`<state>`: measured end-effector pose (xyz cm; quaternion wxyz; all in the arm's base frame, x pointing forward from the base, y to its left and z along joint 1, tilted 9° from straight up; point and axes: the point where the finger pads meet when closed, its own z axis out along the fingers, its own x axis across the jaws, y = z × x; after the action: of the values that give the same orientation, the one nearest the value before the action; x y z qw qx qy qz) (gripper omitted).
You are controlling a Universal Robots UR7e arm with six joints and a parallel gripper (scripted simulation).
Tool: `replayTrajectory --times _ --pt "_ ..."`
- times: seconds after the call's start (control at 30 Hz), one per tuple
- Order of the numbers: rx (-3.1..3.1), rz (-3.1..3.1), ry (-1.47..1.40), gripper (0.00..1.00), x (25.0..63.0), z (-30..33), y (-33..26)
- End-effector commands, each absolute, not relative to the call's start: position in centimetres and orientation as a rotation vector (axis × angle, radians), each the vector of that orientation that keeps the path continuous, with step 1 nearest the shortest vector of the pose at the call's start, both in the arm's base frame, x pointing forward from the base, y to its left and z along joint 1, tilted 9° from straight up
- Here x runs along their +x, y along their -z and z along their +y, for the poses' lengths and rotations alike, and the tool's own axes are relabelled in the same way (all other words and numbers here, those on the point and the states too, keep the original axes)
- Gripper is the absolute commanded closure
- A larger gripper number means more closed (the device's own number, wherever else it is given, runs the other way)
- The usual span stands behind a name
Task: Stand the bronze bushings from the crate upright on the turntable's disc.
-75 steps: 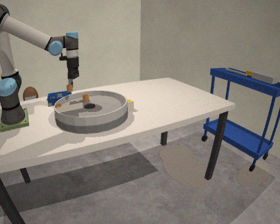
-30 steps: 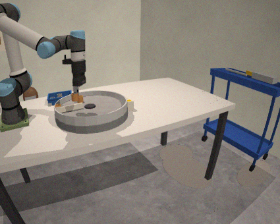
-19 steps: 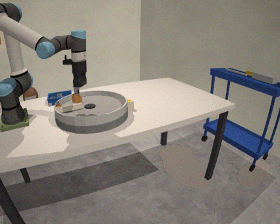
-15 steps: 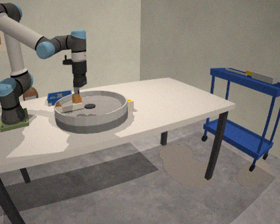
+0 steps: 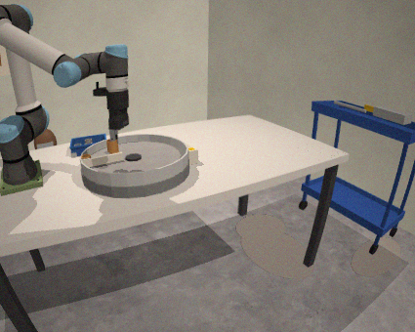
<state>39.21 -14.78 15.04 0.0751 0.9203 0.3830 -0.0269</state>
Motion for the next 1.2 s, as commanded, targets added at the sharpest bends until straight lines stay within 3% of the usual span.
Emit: replayTrajectory --times 0.0,0.83,1.17 --pt "2.76 1.149 0.079 1.0 39.2 -14.8 -15.1" --pt "2.76 1.149 0.079 1.0 39.2 -14.8 -15.1" --pt "2.76 1.149 0.079 1.0 39.3 -15.3 -12.2"
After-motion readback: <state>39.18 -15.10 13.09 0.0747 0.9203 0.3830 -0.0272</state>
